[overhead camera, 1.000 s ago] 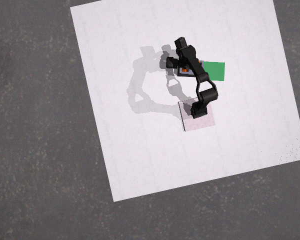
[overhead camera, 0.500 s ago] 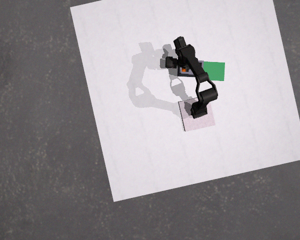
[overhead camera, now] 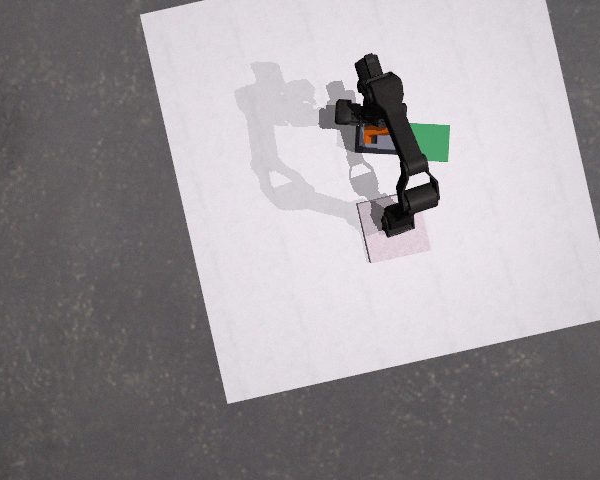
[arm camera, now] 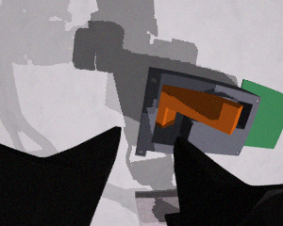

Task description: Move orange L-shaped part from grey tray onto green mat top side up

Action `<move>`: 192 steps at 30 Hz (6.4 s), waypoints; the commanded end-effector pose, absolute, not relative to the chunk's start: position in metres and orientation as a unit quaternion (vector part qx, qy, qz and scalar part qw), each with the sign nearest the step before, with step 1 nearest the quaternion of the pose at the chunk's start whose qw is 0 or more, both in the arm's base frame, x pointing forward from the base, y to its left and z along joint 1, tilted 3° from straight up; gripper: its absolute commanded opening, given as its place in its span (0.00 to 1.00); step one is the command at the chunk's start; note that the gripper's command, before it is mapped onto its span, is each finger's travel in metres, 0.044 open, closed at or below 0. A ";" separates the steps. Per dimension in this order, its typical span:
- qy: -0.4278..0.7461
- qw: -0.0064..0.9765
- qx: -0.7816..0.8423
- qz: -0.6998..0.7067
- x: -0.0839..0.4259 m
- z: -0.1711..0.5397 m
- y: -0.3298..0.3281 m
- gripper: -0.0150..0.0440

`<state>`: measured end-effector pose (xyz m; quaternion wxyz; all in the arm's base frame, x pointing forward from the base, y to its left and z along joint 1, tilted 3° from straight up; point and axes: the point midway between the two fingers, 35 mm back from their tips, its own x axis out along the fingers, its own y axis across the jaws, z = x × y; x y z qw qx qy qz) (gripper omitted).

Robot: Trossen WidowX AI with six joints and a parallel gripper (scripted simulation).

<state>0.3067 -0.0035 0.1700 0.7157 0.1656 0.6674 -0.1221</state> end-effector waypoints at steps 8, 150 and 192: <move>0.666 0.718 0.166 -0.121 0.305 0.177 -0.004 0.56; 0.565 0.614 -0.389 0.389 0.284 0.129 -0.077 0.25; 0.566 0.614 -0.389 0.389 0.279 0.181 -0.084 0.25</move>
